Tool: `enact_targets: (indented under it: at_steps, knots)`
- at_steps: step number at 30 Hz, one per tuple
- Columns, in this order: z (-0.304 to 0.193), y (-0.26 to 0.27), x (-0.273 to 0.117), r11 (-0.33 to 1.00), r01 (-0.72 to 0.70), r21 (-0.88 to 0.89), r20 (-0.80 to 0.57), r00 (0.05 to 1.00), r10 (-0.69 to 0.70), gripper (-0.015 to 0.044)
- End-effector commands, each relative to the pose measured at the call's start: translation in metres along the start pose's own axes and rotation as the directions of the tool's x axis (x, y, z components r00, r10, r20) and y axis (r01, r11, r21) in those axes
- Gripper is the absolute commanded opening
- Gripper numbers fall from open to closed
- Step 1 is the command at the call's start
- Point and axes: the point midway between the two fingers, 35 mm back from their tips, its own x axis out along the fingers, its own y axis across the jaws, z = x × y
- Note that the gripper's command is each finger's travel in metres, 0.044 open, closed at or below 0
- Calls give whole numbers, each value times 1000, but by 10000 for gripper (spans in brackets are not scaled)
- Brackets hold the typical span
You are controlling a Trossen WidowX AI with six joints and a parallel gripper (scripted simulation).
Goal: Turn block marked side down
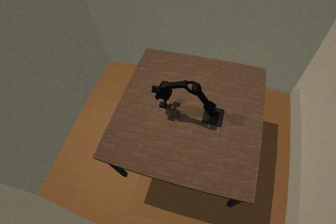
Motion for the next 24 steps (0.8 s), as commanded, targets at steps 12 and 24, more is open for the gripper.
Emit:
enact_targets:
  at_steps: [12, 24]
  knots:
    - [-2, 1, 27, 1000, -4, 3, -8, 1000, 4, 440]
    - [-2, 1, 31, 1000, -4, 3, -8, 1000, 4, 269]
